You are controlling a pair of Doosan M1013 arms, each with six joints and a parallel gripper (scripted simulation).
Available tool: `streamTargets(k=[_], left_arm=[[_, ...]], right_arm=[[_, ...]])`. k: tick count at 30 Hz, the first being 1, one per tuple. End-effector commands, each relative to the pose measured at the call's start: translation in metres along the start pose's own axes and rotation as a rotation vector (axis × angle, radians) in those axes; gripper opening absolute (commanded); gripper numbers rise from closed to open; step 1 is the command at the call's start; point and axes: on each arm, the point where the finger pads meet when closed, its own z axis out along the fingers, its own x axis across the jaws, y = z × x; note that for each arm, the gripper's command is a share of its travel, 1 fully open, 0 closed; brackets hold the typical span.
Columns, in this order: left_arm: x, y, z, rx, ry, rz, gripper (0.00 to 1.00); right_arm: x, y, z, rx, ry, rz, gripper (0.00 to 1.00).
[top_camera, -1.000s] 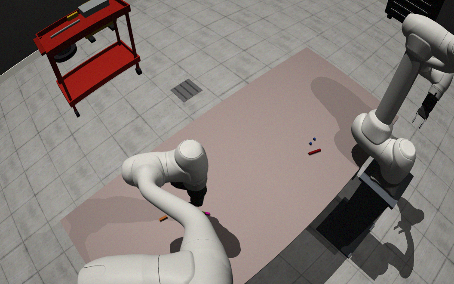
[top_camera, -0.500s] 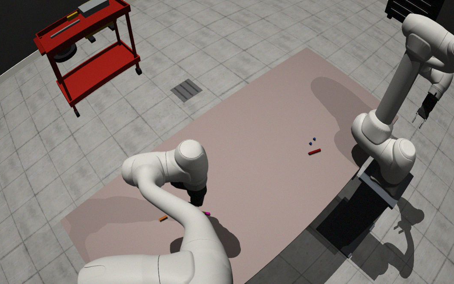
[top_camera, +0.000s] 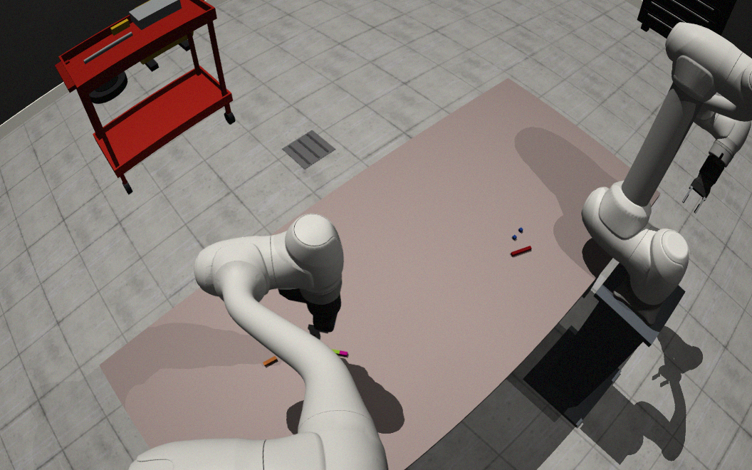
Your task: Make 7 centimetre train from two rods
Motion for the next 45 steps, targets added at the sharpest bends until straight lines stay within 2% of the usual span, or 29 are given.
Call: streamTargets(k=[1,6,10,45], left_arm=[[0.0,0.0,-0.007,0.0,0.0,0.0,1.0],[0.0,0.0,-0.028,0.0,0.0,0.0,1.0],[0.0,0.0,-0.035,0.0,0.0,0.0,1.0],[0.0,0.0,-0.035,0.0,0.0,0.0,1.0]], right_arm=[[0.0,0.0,0.0,-0.001,0.0,0.0,1.0],[0.0,0.0,0.0,-0.001,0.0,0.0,1.0],[0.0,0.0,0.0,-0.001,0.0,0.0,1.0],[0.0,0.0,0.0,-0.001,0.0,0.0,1.0]])
